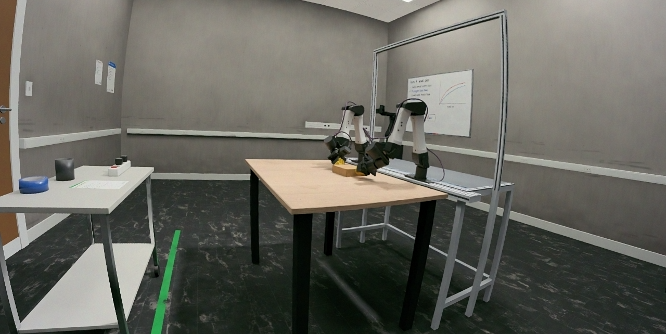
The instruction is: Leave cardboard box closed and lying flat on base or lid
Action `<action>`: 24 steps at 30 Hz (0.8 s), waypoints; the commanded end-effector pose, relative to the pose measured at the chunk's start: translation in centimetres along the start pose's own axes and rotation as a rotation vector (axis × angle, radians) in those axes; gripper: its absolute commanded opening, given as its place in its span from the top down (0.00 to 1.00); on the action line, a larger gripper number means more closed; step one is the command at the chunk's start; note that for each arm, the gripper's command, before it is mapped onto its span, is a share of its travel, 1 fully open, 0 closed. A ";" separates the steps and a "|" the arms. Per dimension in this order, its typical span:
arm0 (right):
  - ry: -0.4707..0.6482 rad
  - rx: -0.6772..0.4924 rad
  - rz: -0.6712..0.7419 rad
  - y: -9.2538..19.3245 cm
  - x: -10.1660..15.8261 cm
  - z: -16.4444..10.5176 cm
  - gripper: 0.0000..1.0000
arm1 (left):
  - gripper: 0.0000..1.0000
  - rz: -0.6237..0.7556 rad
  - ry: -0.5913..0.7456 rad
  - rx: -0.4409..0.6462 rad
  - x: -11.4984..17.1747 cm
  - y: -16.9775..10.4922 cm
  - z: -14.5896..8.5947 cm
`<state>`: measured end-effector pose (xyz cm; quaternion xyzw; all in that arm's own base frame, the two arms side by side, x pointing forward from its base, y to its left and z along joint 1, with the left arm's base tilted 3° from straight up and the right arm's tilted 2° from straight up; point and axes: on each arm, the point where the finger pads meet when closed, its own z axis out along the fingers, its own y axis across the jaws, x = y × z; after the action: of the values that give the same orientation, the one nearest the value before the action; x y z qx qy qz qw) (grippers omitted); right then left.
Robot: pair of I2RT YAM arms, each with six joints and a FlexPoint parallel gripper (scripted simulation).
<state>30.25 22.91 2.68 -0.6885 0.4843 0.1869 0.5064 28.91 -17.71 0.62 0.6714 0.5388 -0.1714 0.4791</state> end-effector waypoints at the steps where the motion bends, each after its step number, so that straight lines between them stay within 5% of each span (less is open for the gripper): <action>1: -0.013 0.000 -0.008 0.1 -0.6 -0.7 1.00 | 1.00 0.054 -0.022 -0.033 -1.0 1.6 -0.3; 24: -0.014 0.006 -0.015 -0.2 -0.5 -0.9 1.00 | 1.00 0.022 -0.016 -0.007 0.0 0.3 -0.2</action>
<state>30.14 22.62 2.68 -0.6891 0.4834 0.1887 0.5059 29.00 -17.39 0.54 0.6720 0.5366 -0.1694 0.4815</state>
